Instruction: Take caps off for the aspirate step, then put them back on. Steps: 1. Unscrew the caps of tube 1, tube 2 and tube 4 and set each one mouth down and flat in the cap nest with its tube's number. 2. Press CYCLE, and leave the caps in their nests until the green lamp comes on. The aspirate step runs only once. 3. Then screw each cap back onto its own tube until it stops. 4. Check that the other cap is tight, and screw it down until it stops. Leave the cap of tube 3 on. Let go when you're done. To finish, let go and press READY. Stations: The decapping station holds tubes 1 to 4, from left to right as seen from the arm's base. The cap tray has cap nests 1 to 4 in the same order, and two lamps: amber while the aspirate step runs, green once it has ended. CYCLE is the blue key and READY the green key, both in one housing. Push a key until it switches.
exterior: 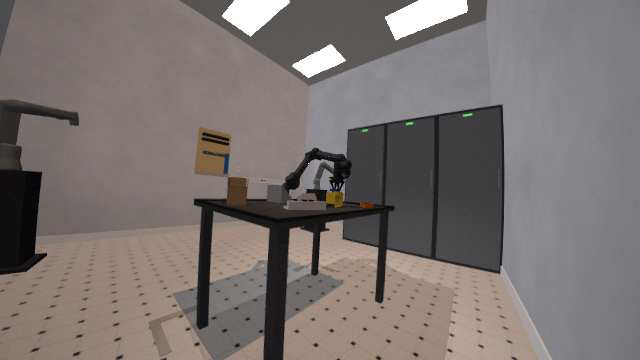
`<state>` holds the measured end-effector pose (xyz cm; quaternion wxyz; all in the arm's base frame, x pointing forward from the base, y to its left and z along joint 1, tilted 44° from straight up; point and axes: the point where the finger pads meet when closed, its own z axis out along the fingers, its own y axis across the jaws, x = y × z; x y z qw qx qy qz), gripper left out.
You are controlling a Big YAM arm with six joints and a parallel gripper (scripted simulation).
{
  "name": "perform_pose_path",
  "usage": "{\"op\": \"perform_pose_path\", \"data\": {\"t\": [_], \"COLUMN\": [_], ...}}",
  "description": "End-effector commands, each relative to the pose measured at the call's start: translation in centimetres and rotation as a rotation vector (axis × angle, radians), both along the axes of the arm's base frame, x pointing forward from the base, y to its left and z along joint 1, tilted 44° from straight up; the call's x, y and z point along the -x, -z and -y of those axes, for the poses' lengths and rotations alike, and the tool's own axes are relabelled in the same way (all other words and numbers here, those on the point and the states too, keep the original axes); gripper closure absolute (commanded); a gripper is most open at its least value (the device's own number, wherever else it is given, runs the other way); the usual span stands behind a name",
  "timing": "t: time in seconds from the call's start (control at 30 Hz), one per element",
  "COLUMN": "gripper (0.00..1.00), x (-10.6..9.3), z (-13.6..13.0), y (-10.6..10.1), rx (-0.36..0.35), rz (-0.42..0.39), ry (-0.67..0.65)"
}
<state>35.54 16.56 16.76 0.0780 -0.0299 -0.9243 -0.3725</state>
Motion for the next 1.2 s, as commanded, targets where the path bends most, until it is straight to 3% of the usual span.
{"op": "perform_pose_path", "data": {"t": [0.0, 0.03, 0.07, 0.1, 0.2, 0.3, 0.33, 0.43, 0.5, 0.6, 0.63, 0.67, 0.7, 0.73, 0.83, 0.87, 0.9, 1.0, 1.03, 1.17], "gripper": [0.51, 0.51, 0.51, 0.51, 0.51, 0.51, 0.51, 0.51, 0.51, 0.51, 0.51, 0.51, 0.51, 0.51, 0.51, 0.51, 0.51, 0.51, 0.51, 0.51], "x": [-0.73, -0.72, -0.77, -0.79, -0.91, -1.01, -1.05, -1.03, -1.09, -1.04, -1.07, -1.03, -1.02, -1.02, -1.06, -1.06, -1.08, -1.08, -1.06, -1.35], "z": [-0.67, -0.67, -0.67, -0.67, -0.68, -0.68, -0.68, -0.68, -0.67, -0.65, -0.65, -0.64, -0.64, -0.64, -0.63, -0.63, -0.63, -0.63, -0.62, -0.11], "y": [-0.89, -0.89, -0.88, -0.86, -0.82, -0.77, -0.77, -0.69, -0.66, -0.49, -0.50, -0.54, -0.55, -0.58, -0.56, -0.56, -0.56, -0.58, -0.54, -0.97], "rx": [0.037, 0.037, 0.046, 0.046, 0.065, 0.075, 0.084, 0.085, 0.104, 0.115, 0.124, 0.124, 0.133, 0.132, 0.151, 0.151, 0.160, 0.160, 0.170, 0.167], "rz": [-0.149, -0.149, -0.207, -0.207, -0.323, -0.382, -0.439, -0.441, -0.557, -0.619, -0.676, -0.675, -0.732, -0.731, -0.847, -0.847, -0.905, -0.904, -0.963, -0.973], "ry": [0.184, 0.184, 0.244, 0.244, 0.363, 0.422, 0.481, 0.482, 0.600, 0.660, 0.719, 0.719, 0.779, 0.779, 0.898, 0.898, 0.957, 0.957, 1.016, 1.034]}}
